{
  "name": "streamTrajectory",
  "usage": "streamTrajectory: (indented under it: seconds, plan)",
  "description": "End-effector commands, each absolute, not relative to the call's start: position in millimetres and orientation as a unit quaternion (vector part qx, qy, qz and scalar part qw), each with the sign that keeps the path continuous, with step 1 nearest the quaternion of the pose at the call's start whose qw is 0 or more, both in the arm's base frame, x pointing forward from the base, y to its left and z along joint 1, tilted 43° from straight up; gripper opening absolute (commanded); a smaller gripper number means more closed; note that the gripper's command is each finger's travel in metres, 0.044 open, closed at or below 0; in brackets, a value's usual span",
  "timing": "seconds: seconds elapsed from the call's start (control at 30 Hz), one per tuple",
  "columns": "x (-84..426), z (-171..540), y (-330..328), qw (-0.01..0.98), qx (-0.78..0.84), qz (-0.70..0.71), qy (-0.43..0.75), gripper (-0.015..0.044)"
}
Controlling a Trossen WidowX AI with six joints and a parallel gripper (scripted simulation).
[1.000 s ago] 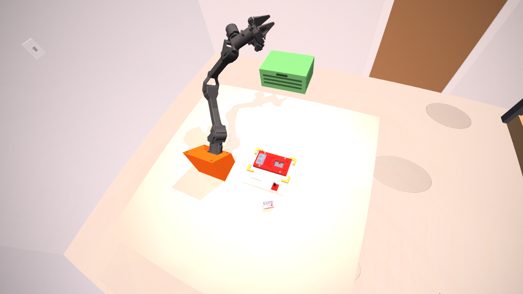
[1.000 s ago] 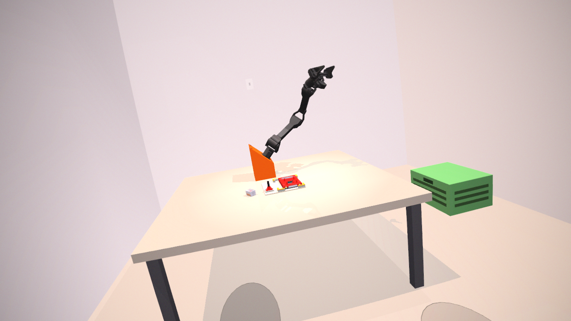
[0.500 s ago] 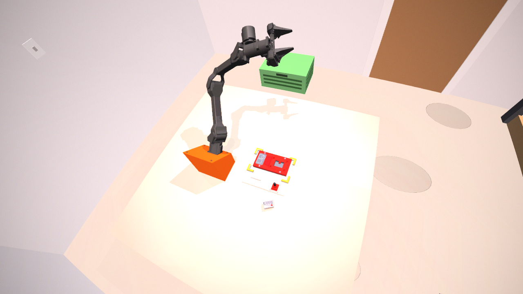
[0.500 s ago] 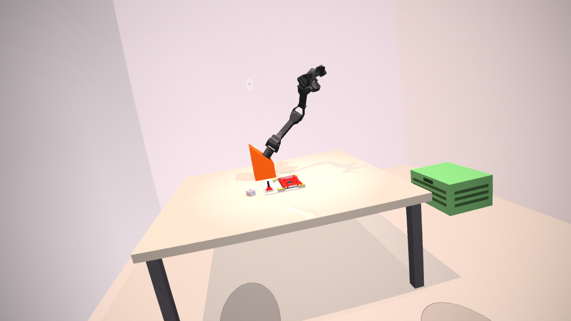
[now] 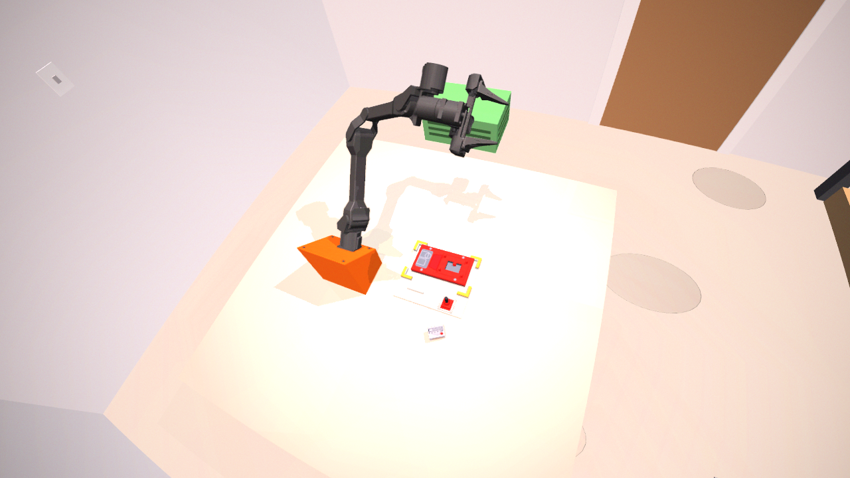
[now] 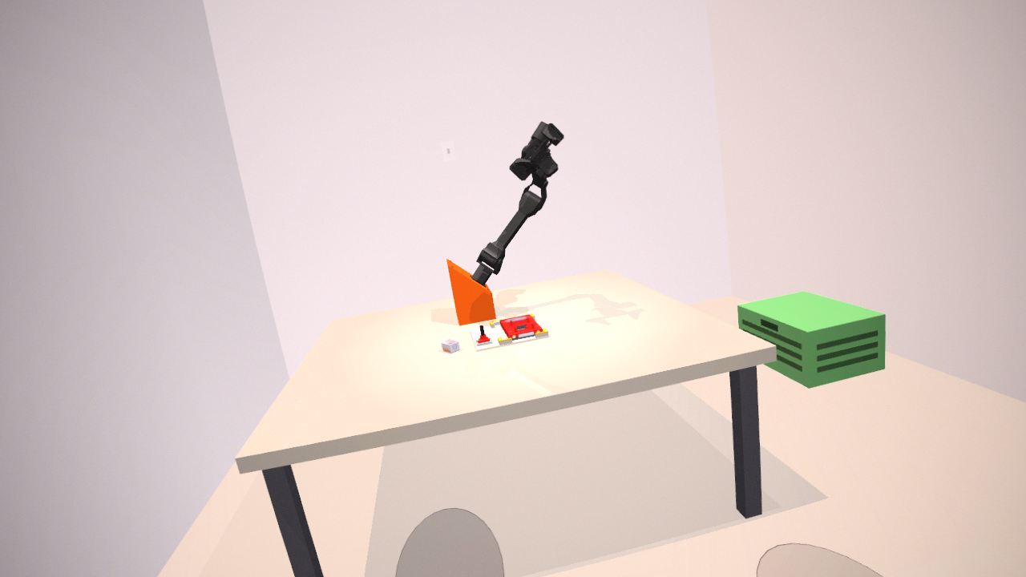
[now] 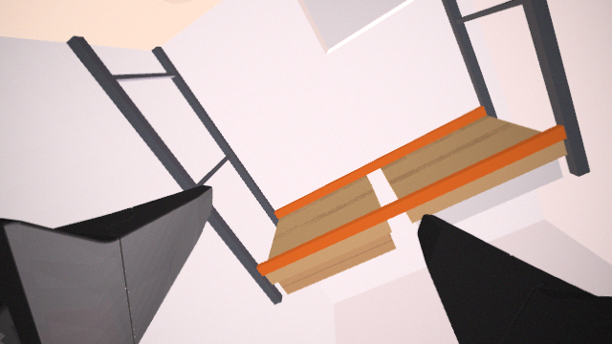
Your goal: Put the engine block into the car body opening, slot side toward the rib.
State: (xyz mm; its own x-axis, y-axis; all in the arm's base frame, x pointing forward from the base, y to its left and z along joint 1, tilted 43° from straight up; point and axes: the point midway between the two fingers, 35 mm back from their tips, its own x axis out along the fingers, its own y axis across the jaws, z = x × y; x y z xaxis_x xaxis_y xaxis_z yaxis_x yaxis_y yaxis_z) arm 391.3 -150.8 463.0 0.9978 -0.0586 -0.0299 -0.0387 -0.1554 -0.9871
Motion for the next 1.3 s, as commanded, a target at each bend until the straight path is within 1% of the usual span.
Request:
streamTrajectory:
  seconds: [0.0,0.13,0.47,0.73,1.27]
  plan:
    - [408.0,433.1,-162.9,0.678,-0.732,0.027,0.06,0.044]
    - [422.0,398.6,-172.4,0.708,-0.698,0.064,0.091,0.044]
    - [434.8,340.0,-181.3,0.759,-0.622,0.123,0.145,0.044]
    - [447.4,266.4,-190.9,0.795,-0.535,0.189,0.212,0.044]
    - [441.8,124.3,-196.7,0.824,-0.335,0.294,0.349,0.044]
